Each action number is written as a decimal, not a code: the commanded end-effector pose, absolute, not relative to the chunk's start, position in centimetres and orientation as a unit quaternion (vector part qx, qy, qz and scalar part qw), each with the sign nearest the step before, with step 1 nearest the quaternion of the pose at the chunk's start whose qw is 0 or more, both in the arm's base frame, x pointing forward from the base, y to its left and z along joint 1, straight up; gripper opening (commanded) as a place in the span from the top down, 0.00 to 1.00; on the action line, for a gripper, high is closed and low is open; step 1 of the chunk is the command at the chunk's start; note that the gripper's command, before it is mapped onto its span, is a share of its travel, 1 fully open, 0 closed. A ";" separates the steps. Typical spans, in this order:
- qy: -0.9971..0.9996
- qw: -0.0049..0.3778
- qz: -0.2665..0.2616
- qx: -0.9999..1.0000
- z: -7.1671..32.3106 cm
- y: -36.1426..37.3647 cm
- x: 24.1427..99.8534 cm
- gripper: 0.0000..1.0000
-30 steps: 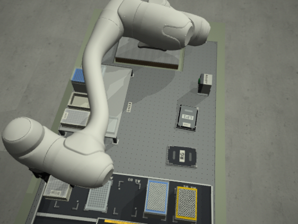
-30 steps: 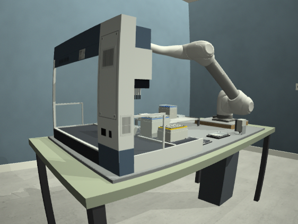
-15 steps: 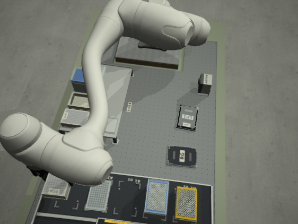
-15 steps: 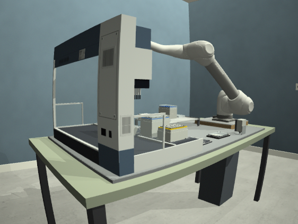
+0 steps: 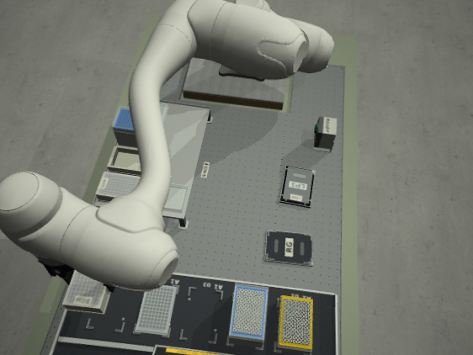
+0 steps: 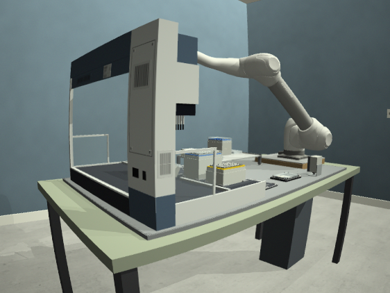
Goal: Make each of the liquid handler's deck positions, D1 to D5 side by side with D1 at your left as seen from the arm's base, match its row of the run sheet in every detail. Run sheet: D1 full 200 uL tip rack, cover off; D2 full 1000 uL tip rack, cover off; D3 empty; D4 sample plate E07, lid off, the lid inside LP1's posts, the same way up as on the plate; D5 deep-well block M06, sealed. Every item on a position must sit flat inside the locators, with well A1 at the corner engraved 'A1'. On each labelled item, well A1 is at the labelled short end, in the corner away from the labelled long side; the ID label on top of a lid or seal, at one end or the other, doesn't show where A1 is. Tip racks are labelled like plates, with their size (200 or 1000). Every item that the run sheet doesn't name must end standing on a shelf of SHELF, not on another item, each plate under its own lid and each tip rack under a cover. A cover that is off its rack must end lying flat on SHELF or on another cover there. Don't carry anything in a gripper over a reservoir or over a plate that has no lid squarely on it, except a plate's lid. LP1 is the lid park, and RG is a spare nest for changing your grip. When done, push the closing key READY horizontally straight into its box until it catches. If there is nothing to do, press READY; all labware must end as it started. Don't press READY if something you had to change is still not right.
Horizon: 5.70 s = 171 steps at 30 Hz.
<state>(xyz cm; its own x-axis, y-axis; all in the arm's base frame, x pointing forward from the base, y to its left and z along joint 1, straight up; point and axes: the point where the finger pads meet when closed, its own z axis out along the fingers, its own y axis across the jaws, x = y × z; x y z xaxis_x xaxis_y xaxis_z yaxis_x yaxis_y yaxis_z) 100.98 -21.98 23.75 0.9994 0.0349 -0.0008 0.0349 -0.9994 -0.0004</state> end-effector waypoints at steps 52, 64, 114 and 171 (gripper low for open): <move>-0.017 0.000 -0.001 -1.000 28.3 -22.1 95.0 0.90; -0.017 0.000 -0.001 -1.000 28.3 -22.2 89.5 0.90; -0.017 0.000 -0.001 -1.000 28.3 -22.1 93.6 0.90; -0.017 0.000 -0.001 -1.000 28.3 -22.0 100.5 0.90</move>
<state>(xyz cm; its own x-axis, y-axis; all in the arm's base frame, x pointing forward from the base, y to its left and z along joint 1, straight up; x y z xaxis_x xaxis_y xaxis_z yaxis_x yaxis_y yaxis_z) 100.51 -21.99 28.11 0.9994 0.0349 -0.0010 0.0349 -0.9994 -0.0006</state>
